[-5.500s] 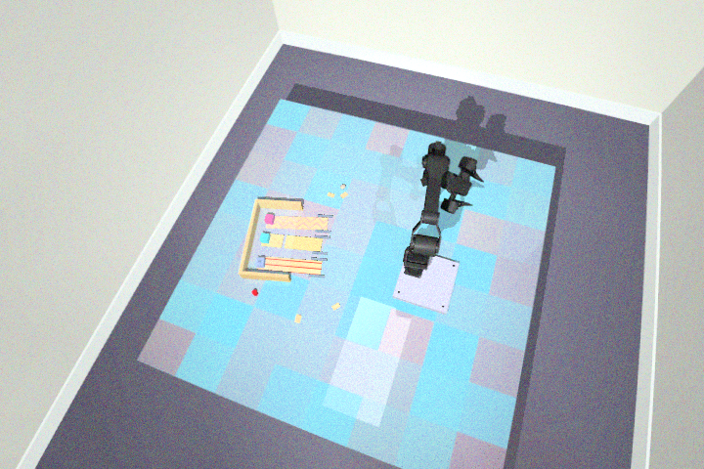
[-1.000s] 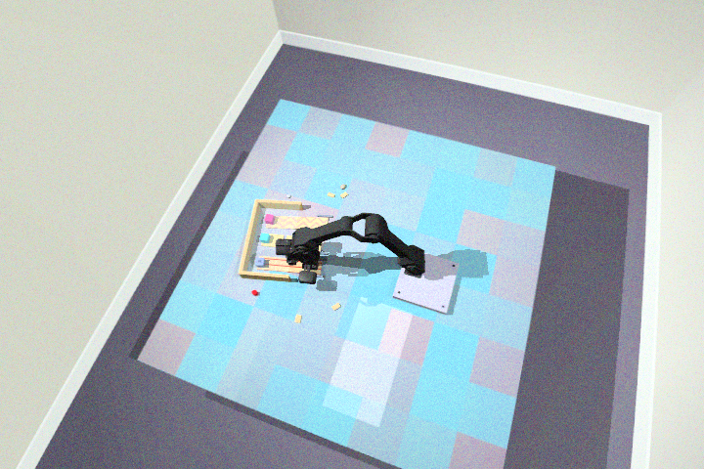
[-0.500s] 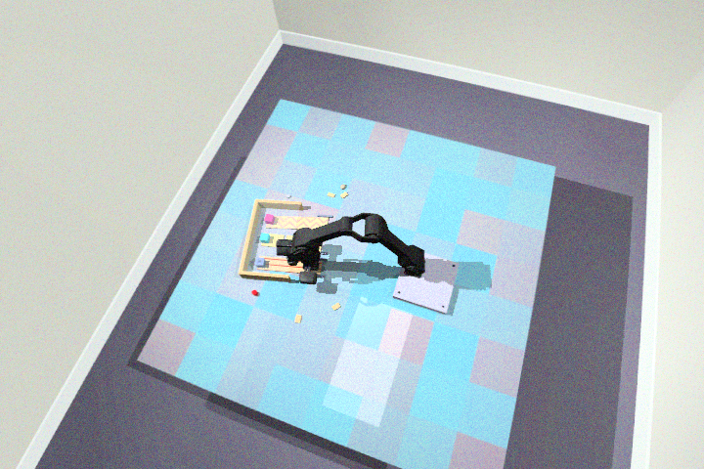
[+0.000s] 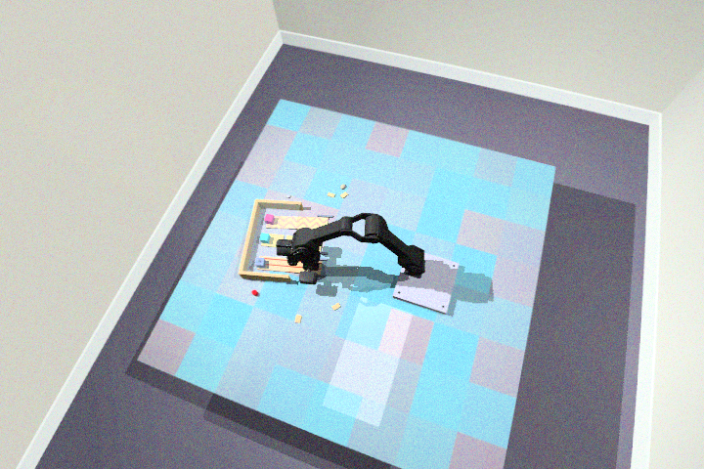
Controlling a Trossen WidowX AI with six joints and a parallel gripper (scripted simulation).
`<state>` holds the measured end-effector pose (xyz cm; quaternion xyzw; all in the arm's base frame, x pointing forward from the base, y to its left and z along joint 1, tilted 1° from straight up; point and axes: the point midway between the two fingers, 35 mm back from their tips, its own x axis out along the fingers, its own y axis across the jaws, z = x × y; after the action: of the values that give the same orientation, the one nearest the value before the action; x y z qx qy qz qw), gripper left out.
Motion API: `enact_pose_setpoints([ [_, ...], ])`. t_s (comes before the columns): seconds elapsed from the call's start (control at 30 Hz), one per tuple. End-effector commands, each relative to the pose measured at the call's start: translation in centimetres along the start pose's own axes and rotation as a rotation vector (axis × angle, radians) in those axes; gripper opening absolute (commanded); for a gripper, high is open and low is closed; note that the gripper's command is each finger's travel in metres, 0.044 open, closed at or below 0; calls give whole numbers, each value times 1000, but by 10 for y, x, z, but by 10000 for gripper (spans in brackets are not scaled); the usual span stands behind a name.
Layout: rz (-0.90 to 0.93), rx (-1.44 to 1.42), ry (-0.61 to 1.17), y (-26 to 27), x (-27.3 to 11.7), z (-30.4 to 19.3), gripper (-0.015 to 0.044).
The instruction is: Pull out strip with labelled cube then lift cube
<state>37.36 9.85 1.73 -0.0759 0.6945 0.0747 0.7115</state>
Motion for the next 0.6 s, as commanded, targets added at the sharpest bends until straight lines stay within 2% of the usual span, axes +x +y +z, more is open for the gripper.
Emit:
enact_pose_setpoints([
  [0.0, 5, 5, 0, 1, 1, 0, 0],
  [0.57, 5, 5, 0, 1, 3, 0, 0],
])
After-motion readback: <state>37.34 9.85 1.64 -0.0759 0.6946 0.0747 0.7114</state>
